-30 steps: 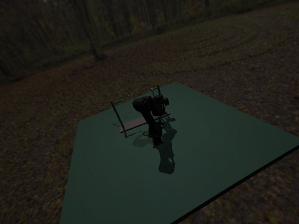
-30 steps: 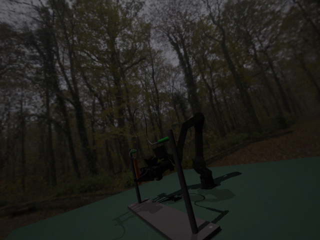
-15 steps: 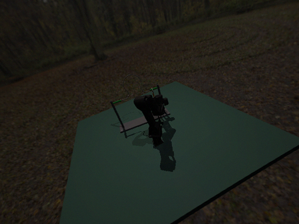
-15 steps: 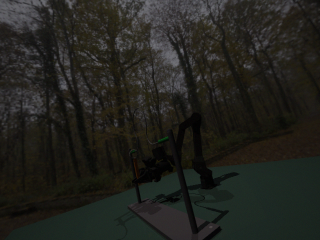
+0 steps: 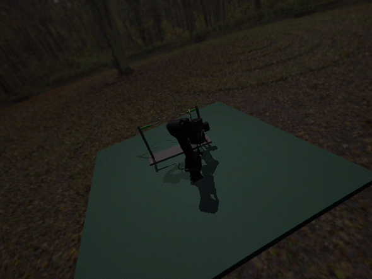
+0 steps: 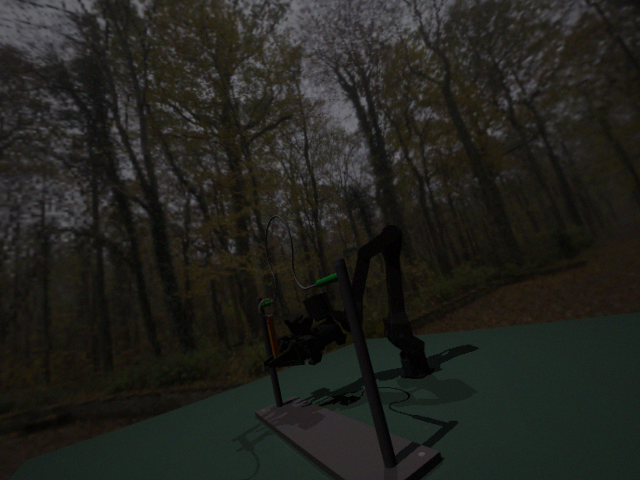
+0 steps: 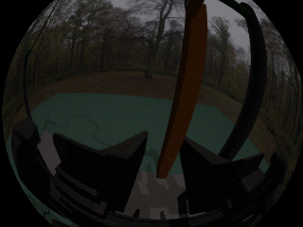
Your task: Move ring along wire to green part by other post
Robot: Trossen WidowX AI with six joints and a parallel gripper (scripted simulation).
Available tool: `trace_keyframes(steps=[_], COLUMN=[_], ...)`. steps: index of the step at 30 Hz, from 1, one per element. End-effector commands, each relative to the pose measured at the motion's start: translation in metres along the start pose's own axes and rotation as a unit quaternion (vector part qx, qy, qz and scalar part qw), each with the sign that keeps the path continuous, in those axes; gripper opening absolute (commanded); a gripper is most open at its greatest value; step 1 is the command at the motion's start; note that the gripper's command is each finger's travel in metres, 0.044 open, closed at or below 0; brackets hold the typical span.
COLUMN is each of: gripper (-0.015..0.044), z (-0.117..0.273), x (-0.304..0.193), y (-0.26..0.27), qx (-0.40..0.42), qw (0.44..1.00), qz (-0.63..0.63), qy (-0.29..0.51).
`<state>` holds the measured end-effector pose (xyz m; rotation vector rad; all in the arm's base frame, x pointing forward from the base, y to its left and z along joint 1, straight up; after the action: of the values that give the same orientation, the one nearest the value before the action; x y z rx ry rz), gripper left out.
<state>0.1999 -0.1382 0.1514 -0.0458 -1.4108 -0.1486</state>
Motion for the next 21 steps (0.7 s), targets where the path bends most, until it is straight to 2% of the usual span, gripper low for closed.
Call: trace_keyframes(steps=[1,13,21], gripper=[0.0160,-0.0150,-0.0150], z=[-0.0003,0.0000,0.0000], x=[0.0002,0.0000,0.0003], y=[-0.0002,0.0000,0.0000], qx=[-0.001,0.000,0.000], qw=[1.000,1.000,1.000], qz=[-0.001,0.000,0.000], qy=[-0.001,0.000,0.000])
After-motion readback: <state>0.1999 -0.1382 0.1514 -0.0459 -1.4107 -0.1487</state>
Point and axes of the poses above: the point midway between the two fingers, 35 mm back from their tips, its own z axis back along the fingers, its own y axis across the jaws, x = y × z, the point moved 10 cm from there along z, back along the fingers, and after that the axes turned 4 degrees about -z, right-handed, at the moved point
